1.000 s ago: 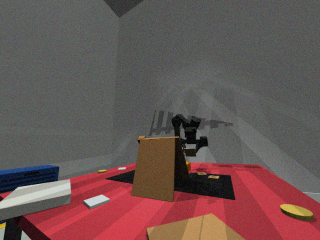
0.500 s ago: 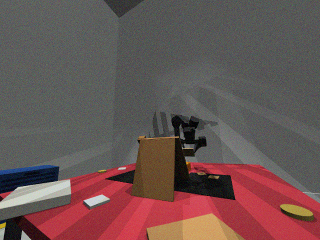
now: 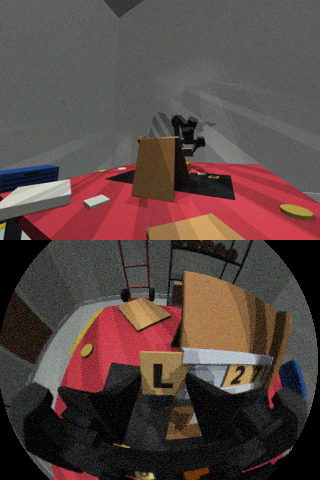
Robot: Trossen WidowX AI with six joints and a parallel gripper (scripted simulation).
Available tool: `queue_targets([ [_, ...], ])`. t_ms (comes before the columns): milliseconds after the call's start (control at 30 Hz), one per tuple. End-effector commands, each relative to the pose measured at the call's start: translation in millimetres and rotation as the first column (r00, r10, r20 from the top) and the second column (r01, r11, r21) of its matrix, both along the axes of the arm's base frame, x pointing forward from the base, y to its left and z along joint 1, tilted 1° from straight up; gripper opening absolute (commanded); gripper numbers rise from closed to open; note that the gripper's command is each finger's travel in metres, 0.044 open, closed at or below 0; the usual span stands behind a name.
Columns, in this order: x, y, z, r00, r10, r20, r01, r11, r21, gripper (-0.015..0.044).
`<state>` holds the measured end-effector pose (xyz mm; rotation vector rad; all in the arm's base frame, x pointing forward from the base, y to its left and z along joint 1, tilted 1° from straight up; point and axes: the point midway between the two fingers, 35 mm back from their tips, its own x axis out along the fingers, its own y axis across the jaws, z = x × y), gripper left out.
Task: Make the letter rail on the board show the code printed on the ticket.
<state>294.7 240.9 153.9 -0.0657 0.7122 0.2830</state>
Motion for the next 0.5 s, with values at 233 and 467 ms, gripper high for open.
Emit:
queue_targets([
  [233, 1.1, -5.2, -1.5, 1.0, 0.006, -0.002, -0.006, 1.0, -0.005, 0.0],
  [467, 2.2, -8.6, -1.6, 1.0, 0.006, -0.002, -0.006, 1.0, -0.005, 0.0],
])
